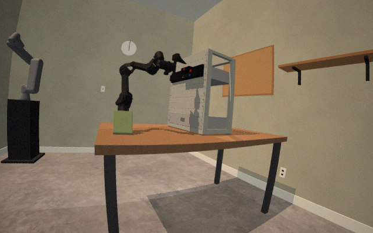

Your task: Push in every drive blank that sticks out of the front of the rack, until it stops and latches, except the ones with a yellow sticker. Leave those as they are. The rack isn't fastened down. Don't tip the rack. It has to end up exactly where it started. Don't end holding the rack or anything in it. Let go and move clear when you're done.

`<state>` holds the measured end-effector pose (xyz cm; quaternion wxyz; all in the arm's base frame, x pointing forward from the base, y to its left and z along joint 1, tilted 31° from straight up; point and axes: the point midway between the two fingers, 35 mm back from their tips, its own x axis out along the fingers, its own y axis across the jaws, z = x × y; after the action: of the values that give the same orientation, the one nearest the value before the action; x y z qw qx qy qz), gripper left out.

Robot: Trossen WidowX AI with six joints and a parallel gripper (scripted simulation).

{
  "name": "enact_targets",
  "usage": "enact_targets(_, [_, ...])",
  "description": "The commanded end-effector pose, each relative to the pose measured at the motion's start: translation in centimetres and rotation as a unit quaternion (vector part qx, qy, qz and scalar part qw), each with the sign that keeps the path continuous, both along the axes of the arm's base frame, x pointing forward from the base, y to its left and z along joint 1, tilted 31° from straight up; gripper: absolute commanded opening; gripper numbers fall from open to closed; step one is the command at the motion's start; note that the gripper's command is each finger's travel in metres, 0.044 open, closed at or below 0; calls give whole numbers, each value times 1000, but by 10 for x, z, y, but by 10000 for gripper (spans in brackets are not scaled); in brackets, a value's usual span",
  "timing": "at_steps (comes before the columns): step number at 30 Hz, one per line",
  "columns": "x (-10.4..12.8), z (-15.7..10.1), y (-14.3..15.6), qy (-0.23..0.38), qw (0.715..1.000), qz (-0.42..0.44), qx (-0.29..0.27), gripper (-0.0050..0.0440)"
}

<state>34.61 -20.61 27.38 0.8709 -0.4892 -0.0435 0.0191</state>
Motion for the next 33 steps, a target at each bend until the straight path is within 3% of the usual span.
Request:
enact_targets(1, [0, 8, 0, -7, 1000, 0, -7, 440])
enact_targets(10, [0, 8, 0, -7, 1000, 0, -7, 440])
enact_targets(11, [0, 8, 0, -7, 1000, 0, -7, 0])
enact_targets(33, [0, 8, 0, -7, 1000, 0, -7, 0])
